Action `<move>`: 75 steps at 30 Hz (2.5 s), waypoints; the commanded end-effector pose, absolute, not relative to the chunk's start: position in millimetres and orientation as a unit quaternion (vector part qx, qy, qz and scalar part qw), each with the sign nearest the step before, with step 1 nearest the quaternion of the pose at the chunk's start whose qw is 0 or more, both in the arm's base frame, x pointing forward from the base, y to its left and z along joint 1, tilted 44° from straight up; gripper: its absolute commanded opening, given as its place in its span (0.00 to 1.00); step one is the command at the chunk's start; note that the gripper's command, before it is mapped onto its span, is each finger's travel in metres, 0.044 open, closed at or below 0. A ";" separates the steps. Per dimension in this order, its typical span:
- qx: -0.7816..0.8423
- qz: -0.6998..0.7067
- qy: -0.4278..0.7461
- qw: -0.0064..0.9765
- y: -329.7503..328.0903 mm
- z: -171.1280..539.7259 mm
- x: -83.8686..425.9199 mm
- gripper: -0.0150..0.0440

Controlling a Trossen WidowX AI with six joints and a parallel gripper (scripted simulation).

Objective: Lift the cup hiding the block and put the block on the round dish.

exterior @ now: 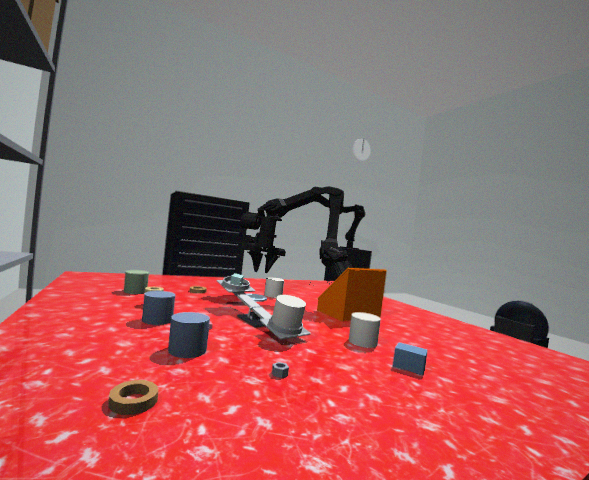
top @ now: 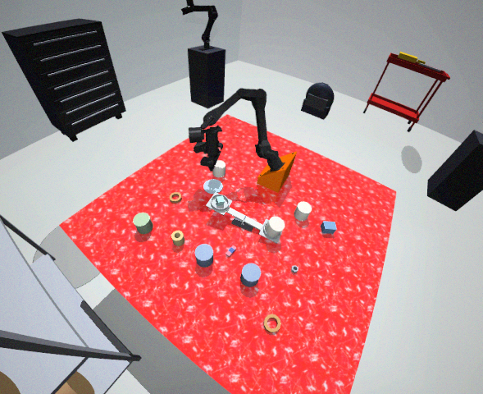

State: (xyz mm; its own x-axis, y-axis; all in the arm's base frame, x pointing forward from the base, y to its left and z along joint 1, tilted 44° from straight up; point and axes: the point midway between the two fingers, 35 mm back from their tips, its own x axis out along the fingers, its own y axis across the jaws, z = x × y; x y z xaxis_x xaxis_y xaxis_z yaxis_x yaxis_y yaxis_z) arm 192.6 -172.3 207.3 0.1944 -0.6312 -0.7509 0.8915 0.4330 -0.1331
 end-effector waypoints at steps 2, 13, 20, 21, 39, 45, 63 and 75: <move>0.134 -0.464 0.429 0.763 -146.8 198.3 234.2 0.69; 0.004 -0.391 0.518 0.760 -55.1 158.0 313.0 0.69; -0.062 -0.415 0.514 0.748 -11.2 133.4 329.1 0.69; -0.062 -0.415 0.514 0.748 -11.2 133.4 329.1 0.69; -0.062 -0.415 0.514 0.748 -30.7 112.9 333.2 0.69; -0.062 -0.415 0.514 0.748 -37.4 106.0 334.4 0.69; -0.062 -0.415 0.513 0.748 -47.0 96.6 335.6 0.47; -0.060 -0.413 0.515 0.748 -16.9 125.0 334.2 0.25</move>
State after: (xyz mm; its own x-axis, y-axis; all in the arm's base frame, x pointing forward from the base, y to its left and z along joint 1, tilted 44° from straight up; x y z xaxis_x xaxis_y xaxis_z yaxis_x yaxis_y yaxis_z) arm 334.5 -28.6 115.1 0.1229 -0.6851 -0.7180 0.5569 0.6464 -0.5215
